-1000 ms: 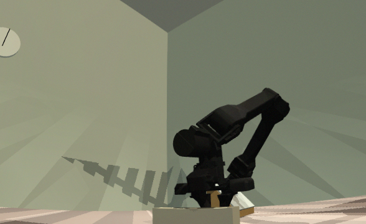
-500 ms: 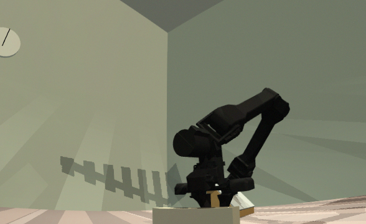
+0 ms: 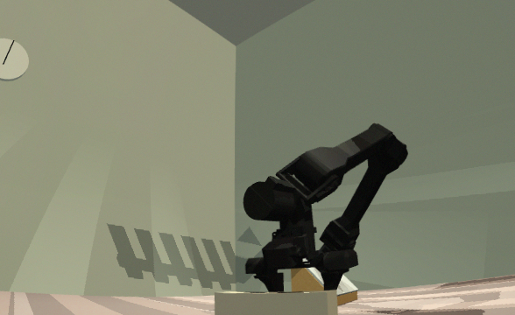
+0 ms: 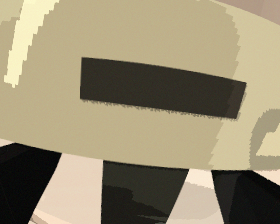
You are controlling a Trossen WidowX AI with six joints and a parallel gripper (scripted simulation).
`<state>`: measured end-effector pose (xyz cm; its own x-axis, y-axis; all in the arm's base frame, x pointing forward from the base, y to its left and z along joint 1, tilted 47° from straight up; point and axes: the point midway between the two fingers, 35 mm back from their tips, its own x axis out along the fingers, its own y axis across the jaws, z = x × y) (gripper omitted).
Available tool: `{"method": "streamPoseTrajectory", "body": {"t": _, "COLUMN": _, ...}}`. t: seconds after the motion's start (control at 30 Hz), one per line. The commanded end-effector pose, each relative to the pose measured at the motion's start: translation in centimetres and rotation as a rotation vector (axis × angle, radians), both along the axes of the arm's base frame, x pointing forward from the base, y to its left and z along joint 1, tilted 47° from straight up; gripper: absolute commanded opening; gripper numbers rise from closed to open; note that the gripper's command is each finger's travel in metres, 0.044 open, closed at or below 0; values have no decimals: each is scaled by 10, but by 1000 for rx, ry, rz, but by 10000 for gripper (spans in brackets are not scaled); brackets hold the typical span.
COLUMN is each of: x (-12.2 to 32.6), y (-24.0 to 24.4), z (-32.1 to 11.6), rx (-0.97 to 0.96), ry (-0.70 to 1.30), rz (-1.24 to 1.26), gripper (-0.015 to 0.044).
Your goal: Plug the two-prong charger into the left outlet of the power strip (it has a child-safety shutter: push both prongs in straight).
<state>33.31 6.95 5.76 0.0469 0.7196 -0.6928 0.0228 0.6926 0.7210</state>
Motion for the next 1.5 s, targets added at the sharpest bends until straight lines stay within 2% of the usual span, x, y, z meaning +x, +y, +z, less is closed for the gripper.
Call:
{"method": "streamPoseTrajectory", "body": {"t": 0.0, "x": 0, "y": 0, "z": 0, "rx": 0, "ry": -3, "rz": 0, "gripper": 440}}
{"method": "streamPoseTrajectory", "body": {"t": 1.47, "x": -12, "y": 1, "z": -1, "rx": 3, "ry": -30, "rz": 0, "gripper": 440}}
